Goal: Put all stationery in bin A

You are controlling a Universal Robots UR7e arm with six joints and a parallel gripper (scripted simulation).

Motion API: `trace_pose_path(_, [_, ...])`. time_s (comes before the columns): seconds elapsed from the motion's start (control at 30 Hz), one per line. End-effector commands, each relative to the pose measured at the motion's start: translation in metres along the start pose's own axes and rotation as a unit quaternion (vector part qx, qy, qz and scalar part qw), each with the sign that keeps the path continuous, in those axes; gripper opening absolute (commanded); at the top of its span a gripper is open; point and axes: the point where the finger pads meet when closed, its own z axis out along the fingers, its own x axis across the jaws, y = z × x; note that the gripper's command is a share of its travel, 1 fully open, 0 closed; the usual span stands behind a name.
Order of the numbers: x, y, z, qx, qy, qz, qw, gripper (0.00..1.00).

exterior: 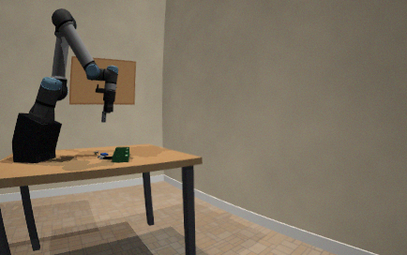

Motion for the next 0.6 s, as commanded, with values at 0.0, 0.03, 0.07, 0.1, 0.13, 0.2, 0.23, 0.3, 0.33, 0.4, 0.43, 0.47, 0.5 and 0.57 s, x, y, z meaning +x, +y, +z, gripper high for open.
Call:
trace_pose_path(0.0, [0.007, -0.017, 0.002, -0.030, -0.022, 0.069, 0.997, 0.31])
trace_pose_path(0.03, [0.007, -0.017, 0.002, -0.030, -0.022, 0.069, 0.997, 0.31])
trace_pose_path(0.07, [0.007, -0.017, 0.002, -0.030, -0.022, 0.069, 0.997, 0.31])
trace_pose_path(0.1, [0.007, -0.017, 0.002, -0.035, -0.025, 0.081, 0.996, 0.31])
trace_pose_path(0.13, [0.007, -0.017, 0.002, -0.035, -0.025, 0.081, 0.996, 0.31])
trace_pose_path(0.2, [0.007, -0.017, 0.002, -0.035, -0.025, 0.081, 0.996, 0.31])
trace_pose_path(0.23, [0.007, -0.017, 0.002, -0.035, -0.025, 0.081, 0.996, 0.31])
trace_pose_path(0.3, [0.007, -0.017, 0.002, -0.035, -0.025, 0.081, 0.996, 0.31])
trace_pose_path(0.33, [0.007, -0.017, 0.002, -0.035, -0.025, 0.081, 0.996, 0.31])
trace_pose_path(0.4, [-0.001, -0.016, 0.006, -0.035, -0.026, 0.056, 0.997, 0.31])
trace_pose_path(0.43, [-0.008, -0.015, 0.009, -0.034, -0.027, 0.031, 0.999, 0.31])
trace_pose_path(0.47, [-0.015, -0.013, 0.013, -0.033, -0.028, 0.006, 0.999, 0.31])
trace_pose_path(0.5, [-0.023, -0.012, 0.016, -0.033, -0.029, -0.012, 0.999, 0.31])
trace_pose_path(0.57, [-0.038, -0.009, 0.023, -0.032, -0.030, -0.041, 0.998, 0.31])
